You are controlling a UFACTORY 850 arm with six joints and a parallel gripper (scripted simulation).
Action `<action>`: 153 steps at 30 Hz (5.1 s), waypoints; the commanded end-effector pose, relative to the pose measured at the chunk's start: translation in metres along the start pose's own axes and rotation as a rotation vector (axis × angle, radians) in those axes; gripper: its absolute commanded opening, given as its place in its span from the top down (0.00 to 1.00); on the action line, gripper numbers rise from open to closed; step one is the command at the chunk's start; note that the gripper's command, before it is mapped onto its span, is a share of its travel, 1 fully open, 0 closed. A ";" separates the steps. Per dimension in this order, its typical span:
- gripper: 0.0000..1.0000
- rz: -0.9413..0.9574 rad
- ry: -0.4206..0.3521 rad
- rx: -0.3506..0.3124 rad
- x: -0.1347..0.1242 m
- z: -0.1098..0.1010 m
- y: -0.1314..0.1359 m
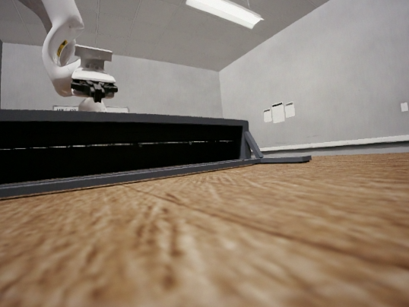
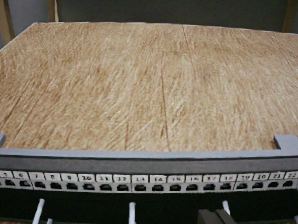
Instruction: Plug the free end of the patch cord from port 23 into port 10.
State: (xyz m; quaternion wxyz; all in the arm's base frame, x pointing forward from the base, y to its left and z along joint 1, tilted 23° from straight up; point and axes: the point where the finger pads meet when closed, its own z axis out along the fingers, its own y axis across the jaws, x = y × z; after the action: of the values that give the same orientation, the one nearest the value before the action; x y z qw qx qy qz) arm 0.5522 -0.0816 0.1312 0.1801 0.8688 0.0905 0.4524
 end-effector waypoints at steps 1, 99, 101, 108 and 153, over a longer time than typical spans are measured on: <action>1.00 0.000 0.002 0.000 0.001 0.000 0.000; 1.00 0.000 0.002 0.000 0.001 -0.008 0.100; 1.00 0.000 0.002 0.000 0.001 -0.004 0.100; 1.00 0.000 0.002 0.000 0.001 0.000 0.100; 1.00 0.000 0.002 0.000 0.001 0.000 0.100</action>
State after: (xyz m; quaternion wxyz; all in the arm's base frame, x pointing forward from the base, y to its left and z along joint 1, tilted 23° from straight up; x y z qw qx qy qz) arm 0.5517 -0.1734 0.1706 0.1799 0.8688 0.0904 0.4524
